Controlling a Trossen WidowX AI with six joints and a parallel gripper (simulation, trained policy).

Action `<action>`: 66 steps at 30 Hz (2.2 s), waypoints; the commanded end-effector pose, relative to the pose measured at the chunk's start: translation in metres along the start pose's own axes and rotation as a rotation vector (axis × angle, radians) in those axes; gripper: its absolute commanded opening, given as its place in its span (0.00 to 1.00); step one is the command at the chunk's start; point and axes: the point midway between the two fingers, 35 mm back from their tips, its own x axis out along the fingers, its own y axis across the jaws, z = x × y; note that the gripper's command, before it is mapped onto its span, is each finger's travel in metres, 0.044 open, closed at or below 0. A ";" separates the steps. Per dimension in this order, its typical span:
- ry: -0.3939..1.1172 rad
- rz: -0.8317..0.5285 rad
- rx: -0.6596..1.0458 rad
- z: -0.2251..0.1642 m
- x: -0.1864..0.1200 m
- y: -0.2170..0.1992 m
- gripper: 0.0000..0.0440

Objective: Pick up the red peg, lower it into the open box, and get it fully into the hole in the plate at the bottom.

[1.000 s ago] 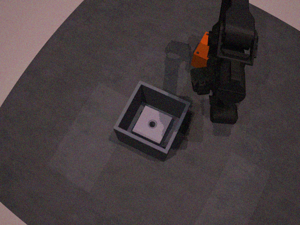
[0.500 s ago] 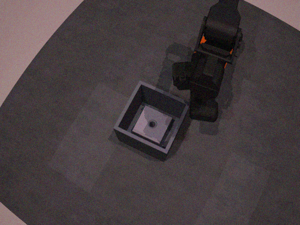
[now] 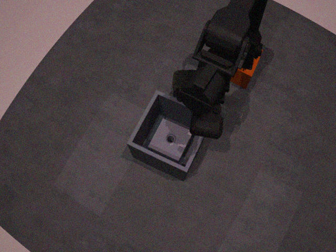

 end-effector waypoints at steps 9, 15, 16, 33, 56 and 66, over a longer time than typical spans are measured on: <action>0.002 -0.024 0.008 0.027 0.016 0.002 0.00; 0.004 -0.043 0.010 0.039 0.030 -0.001 0.00; 0.004 -0.046 0.010 0.040 0.032 -0.001 0.00; 0.018 -0.042 0.002 0.059 0.074 0.003 0.00; 0.047 -0.080 -0.086 0.065 0.122 0.005 0.24; 0.125 -0.066 -0.078 0.065 0.115 0.008 0.36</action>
